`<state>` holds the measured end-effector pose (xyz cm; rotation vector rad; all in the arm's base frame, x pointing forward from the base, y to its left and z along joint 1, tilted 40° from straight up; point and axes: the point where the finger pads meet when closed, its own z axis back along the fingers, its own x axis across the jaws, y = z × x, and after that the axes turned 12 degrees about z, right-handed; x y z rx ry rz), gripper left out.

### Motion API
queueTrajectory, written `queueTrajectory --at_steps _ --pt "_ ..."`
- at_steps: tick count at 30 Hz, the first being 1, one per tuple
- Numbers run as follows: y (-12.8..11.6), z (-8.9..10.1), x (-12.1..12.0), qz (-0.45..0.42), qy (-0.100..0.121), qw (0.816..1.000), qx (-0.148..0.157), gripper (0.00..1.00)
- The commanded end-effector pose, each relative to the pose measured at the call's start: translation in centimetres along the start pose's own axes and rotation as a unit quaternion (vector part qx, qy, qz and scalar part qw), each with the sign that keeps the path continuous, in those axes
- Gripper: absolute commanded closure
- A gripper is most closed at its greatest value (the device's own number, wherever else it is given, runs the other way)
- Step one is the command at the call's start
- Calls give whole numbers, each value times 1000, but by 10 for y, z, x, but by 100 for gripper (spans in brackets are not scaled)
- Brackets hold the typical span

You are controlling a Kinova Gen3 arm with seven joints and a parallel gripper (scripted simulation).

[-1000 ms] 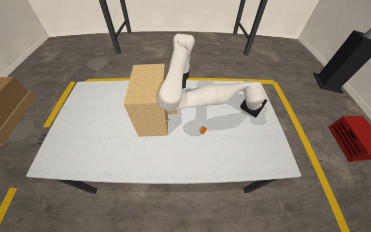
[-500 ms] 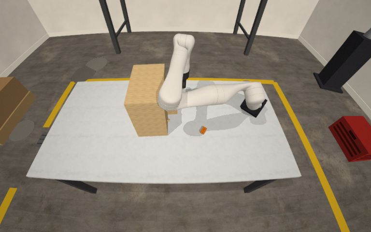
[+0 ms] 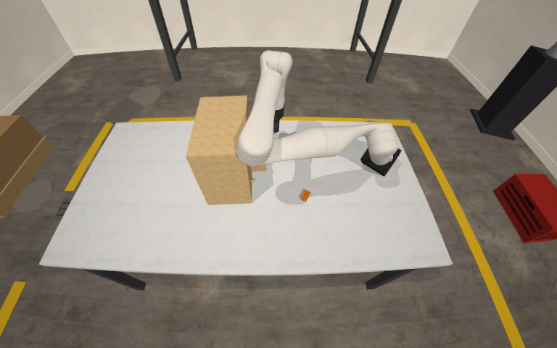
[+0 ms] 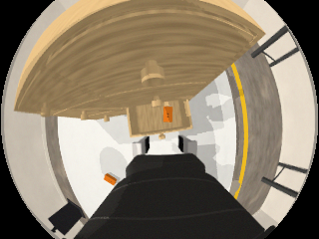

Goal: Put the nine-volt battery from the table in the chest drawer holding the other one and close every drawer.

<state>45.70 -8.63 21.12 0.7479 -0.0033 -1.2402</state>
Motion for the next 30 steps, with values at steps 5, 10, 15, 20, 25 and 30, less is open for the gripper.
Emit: queueTrajectory --at_steps 5,10,15,20,25,30 --pt "0 1 0 0 -1 1000 1 0" --pt "-6 7 0 3 0 1000 0 0" --pt "-26 28 -2 16 3 1000 -1 0" --pt "-44 47 -3 26 5 1000 -3 0" --pt "-73 77 -5 43 8 999 -5 0" --pt "-92 97 -6 55 11 998 -6 0"
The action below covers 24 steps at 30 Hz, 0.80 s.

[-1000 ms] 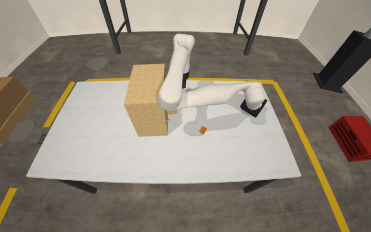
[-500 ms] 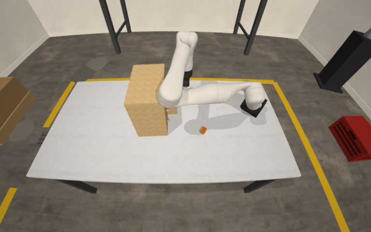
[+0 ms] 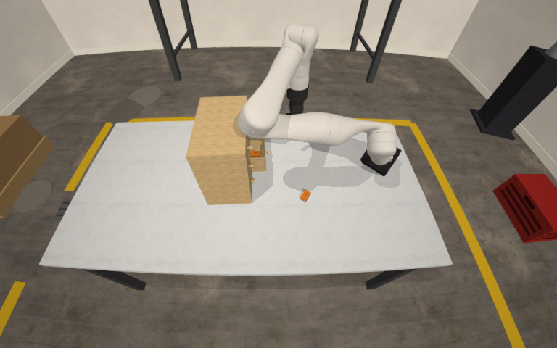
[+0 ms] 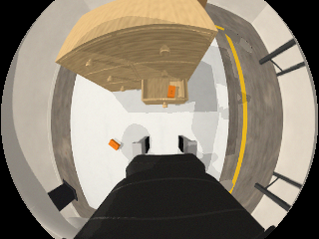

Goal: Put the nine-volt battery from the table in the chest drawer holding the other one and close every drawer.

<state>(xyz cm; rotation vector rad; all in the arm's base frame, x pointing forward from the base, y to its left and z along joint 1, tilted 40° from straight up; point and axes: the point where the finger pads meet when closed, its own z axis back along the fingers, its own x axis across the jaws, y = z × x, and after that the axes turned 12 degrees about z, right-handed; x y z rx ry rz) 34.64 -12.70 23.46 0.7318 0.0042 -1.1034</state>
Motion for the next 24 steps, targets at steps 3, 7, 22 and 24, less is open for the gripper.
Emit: queueTrajectory --at_steps 3,7,22,24 --pt "-12 20 5 -5 -10 1000 10 0" --pt "-12 20 5 -5 -9 1000 10 0" --pt "-12 20 5 -5 -9 1000 10 0" --pt "-12 20 5 -5 -9 1000 10 0"
